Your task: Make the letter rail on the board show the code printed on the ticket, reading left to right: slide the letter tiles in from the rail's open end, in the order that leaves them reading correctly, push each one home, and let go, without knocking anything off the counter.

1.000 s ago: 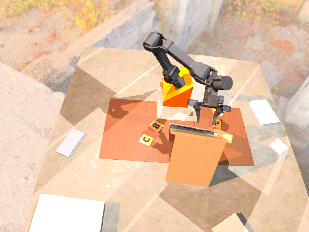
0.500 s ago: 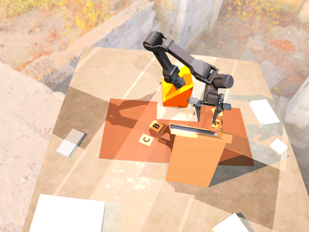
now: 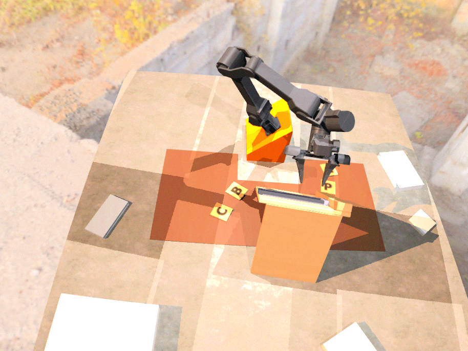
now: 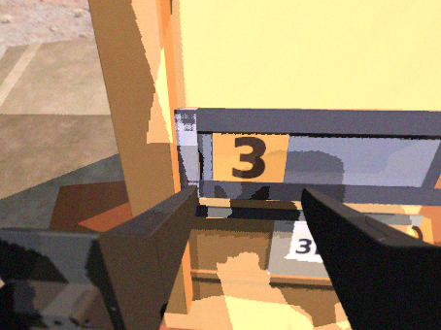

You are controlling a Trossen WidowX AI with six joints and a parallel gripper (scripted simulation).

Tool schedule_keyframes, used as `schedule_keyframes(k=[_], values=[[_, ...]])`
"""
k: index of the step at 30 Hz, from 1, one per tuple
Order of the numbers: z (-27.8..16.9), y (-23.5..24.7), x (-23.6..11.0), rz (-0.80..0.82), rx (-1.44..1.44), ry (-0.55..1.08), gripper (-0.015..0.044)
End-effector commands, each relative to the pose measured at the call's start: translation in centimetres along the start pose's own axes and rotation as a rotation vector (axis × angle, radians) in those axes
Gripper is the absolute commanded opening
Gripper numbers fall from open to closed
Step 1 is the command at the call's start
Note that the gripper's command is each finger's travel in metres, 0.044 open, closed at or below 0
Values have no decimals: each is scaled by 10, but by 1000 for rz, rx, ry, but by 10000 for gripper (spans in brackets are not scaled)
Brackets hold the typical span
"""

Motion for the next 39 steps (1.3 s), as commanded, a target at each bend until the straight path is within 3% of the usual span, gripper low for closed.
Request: schedule_keyframes(k=[1, 9, 20, 31, 39], values=[[3, -1, -1, -5, 7, -3, 295], [4, -2, -2, -5, 7, -3, 295], [2, -1, -1, 0, 0, 0, 6], [3, -1, -1, 3, -1, 6, 0], [36, -16, 21, 110, -17, 303, 0]])
Point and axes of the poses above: the point midway between the two fingers, 35 mm back from their tips, its own x axis out along the fingers, its own y axis across the jaws, z = x × y, the point moved 6 cm from there along -x, back along the fingers, and after that the axes turned 15 degrees about -x, right-handed, at the moved point
